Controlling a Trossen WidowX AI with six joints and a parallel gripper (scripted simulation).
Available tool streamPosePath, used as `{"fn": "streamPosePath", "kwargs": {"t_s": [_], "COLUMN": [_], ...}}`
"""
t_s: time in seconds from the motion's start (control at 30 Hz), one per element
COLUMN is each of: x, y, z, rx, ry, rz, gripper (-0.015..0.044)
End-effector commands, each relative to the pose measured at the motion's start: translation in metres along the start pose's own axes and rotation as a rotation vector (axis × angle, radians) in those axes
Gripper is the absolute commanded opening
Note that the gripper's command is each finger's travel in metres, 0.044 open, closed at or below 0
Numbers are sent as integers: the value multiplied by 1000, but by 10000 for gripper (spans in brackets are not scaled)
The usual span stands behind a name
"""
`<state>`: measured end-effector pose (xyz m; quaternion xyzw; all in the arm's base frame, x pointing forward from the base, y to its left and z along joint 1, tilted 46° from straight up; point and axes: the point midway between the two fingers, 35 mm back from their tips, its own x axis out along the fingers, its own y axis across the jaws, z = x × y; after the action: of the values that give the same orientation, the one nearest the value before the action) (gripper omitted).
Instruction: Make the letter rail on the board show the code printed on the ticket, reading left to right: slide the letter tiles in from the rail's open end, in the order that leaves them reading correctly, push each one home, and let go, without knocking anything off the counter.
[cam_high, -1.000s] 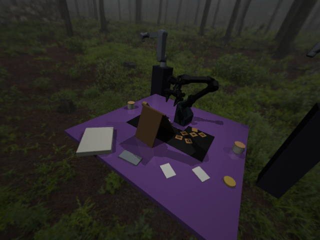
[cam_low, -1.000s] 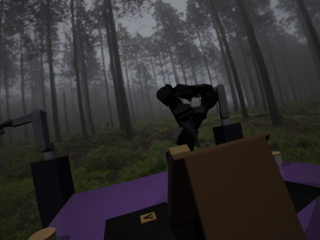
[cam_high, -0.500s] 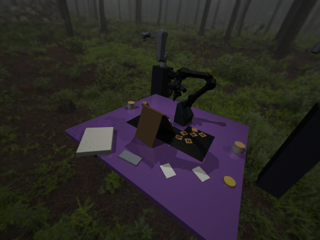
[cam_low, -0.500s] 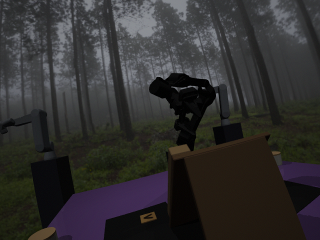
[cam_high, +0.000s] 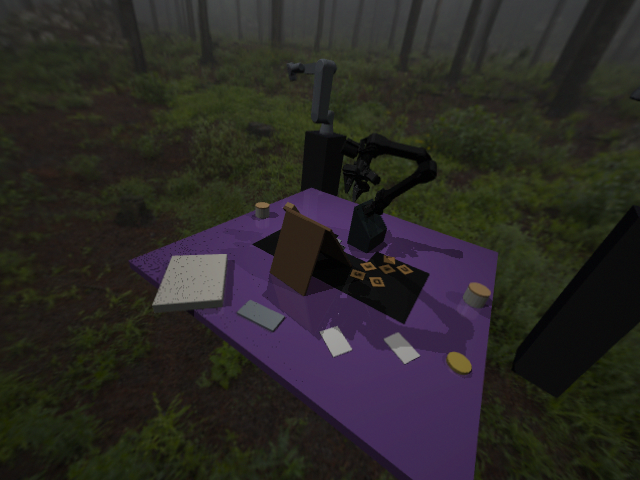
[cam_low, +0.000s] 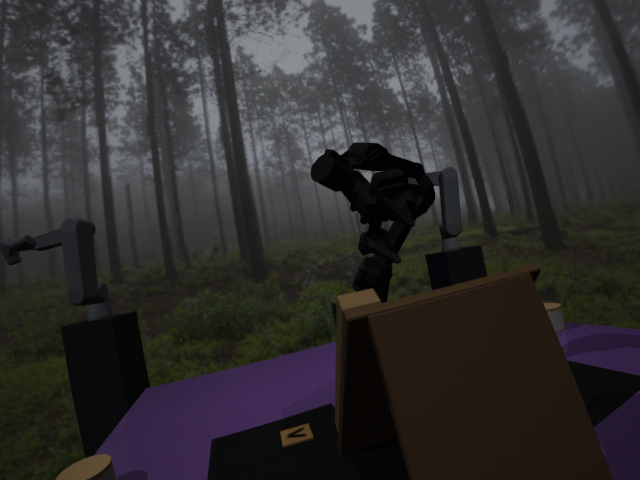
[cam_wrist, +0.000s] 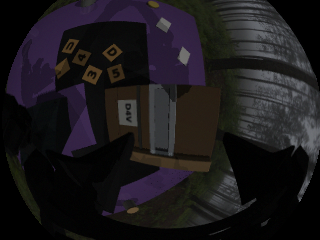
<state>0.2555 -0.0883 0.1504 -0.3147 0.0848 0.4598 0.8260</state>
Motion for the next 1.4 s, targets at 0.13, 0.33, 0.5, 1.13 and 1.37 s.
{"fn": "streamPosePath", "kwargs": {"t_s": [0.13,0.33,0.5,1.13,1.37], "x": [0,16,42,116,125], "y": [1,16,52,235,244], "z": [3,-50,-121,-252,-257], "rx": [6,12,18,15,15], "ry": [-3,35,81,146,146], "rz": [-1,90,229,659,659], "gripper": [440,340,340,340,340]}}
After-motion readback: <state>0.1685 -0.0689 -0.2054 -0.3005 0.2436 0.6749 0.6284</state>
